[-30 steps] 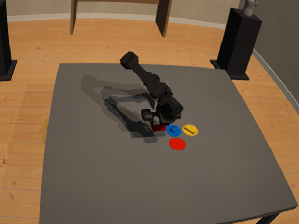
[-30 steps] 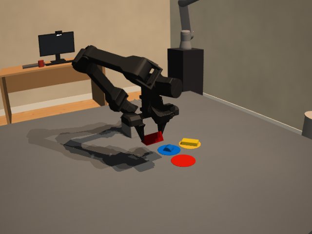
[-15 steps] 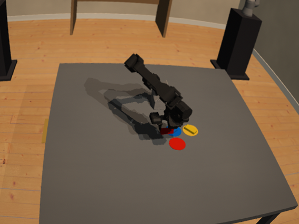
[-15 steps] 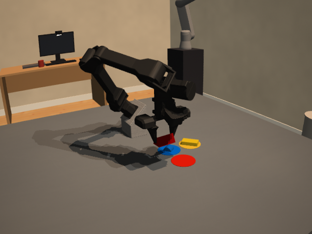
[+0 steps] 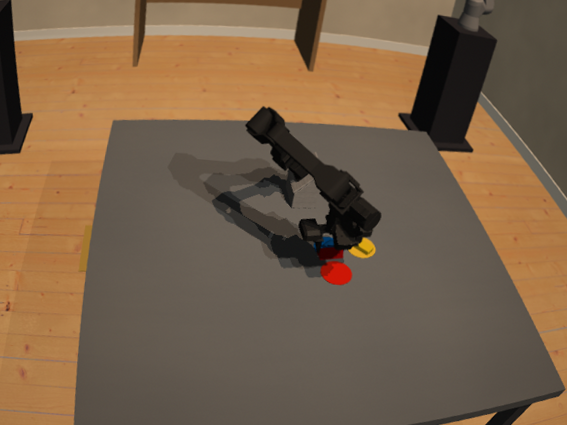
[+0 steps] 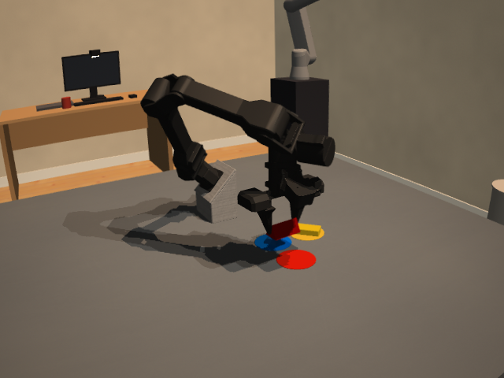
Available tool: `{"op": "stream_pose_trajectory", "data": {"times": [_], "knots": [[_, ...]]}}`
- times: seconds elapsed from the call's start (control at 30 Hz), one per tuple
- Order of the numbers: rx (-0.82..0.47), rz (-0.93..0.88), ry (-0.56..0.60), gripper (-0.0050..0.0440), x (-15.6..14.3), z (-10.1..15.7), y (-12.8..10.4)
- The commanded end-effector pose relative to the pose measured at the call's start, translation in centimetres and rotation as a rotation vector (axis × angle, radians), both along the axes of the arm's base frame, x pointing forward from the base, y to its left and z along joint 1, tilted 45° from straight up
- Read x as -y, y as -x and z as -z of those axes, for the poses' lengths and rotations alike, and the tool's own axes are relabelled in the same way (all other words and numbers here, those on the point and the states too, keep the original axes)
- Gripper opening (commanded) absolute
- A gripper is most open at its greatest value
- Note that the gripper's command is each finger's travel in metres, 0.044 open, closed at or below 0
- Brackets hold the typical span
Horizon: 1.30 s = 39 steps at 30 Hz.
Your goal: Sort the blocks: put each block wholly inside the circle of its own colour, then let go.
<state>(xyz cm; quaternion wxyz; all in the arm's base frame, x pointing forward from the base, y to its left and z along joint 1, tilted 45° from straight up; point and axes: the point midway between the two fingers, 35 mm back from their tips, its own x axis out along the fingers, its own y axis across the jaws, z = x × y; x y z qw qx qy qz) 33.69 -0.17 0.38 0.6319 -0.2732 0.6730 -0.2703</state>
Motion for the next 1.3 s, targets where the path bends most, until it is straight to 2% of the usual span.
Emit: {"op": "stream_pose_trajectory", "data": {"times": [0.0, 0.23, 0.43, 0.8, 1.27], "knots": [[0.022, 0.002, -0.007, 0.0270, -0.8, 0.9, -0.6], [0.023, 0.003, -0.008, 0.0270, -1.7, 3.0, -0.7], [0.024, 0.002, -0.005, 0.0270, -1.9, 3.4, -0.7], [0.002, 0.002, 0.007, 0.0270, 0.5, 5.3, 0.1], [0.012, 0.000, 0.000, 0.0270, 0.5, 5.3, -0.1]]}}
